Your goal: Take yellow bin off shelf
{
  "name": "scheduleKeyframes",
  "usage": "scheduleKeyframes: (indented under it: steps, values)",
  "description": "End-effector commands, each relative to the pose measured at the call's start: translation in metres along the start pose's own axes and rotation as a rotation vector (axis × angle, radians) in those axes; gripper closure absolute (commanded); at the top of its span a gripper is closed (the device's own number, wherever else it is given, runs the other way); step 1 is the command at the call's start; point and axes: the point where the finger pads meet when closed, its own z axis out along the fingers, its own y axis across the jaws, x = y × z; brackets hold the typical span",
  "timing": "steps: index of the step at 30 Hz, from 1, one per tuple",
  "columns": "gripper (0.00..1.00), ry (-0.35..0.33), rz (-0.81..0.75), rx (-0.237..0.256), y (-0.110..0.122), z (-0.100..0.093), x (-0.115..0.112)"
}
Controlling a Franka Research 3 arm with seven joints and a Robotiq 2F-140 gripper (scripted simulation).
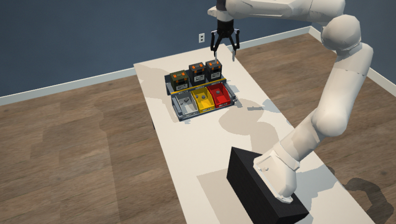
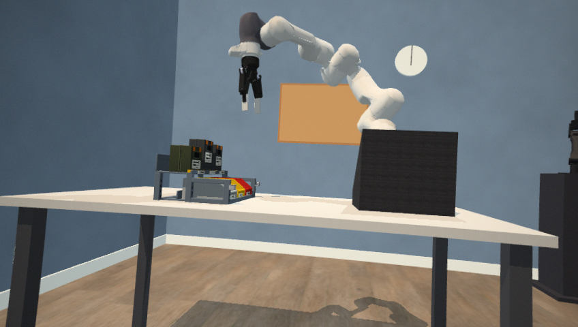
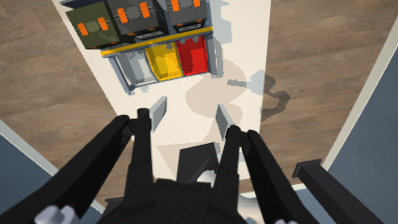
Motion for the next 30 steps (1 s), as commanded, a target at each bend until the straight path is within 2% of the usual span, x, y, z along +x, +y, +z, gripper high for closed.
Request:
scheduleKeyframes:
  steps: [1,8,13,25,30]
  values:
    - [0.43,0.006,0.033,0.014,-0.003,-0.001,-0.004]
    - [0.43,0.006,0.033,0.014,-0.003,-0.001,-0.004]
    - [0.43,0.006,0.033,0.014,0.015,0.003,-0.056]
    - [0.43,0.006,0.033,0.014,0.015,0.003,-0.056]
    - [0.43,0.006,0.033,0.014,0.02,0.004,-0.076]
